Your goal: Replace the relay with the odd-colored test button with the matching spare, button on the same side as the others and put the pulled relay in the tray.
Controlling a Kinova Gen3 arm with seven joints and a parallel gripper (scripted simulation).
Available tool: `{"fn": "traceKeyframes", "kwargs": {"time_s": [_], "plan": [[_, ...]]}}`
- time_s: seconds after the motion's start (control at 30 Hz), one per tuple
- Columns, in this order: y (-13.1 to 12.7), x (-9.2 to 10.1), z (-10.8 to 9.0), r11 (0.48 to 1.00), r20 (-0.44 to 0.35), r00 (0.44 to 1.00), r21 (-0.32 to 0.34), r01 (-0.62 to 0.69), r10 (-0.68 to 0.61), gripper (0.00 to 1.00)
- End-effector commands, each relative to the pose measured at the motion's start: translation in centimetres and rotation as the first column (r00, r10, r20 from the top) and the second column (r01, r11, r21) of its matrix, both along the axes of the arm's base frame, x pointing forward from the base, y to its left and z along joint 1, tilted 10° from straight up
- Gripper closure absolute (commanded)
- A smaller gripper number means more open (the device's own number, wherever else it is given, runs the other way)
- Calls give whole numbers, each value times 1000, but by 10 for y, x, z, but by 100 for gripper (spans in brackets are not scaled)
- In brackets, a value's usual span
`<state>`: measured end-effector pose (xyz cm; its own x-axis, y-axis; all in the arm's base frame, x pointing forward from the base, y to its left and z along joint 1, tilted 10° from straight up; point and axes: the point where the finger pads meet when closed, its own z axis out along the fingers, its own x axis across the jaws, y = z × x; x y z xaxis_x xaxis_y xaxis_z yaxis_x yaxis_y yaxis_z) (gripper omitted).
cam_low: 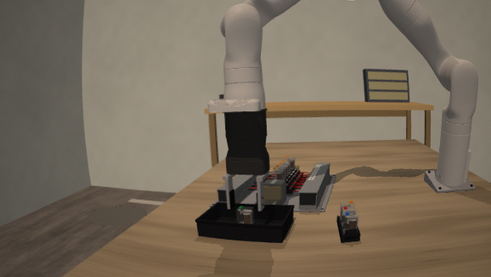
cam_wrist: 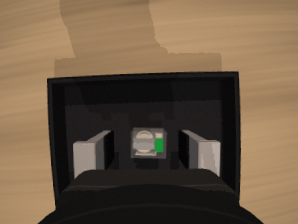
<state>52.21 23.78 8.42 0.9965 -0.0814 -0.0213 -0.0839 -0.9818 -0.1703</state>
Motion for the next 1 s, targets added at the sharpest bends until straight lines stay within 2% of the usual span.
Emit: {"fn": "traceKeyframes", "kwargs": {"time_s": [0.0,0.27,0.77,0.87,0.97], "plan": [[0,1,3,1000,4,1000,1,1,-1,0],[-1,2,5,1000,4,1000,1,1,-1,0],[-11,1,63,1000,4,1000,1,1,-1,0],[-10,-1,59,1000,-5,1000,-1,-2,2,0],[-11,0,64,1000,-3,1000,0,-1,1,0]]}}
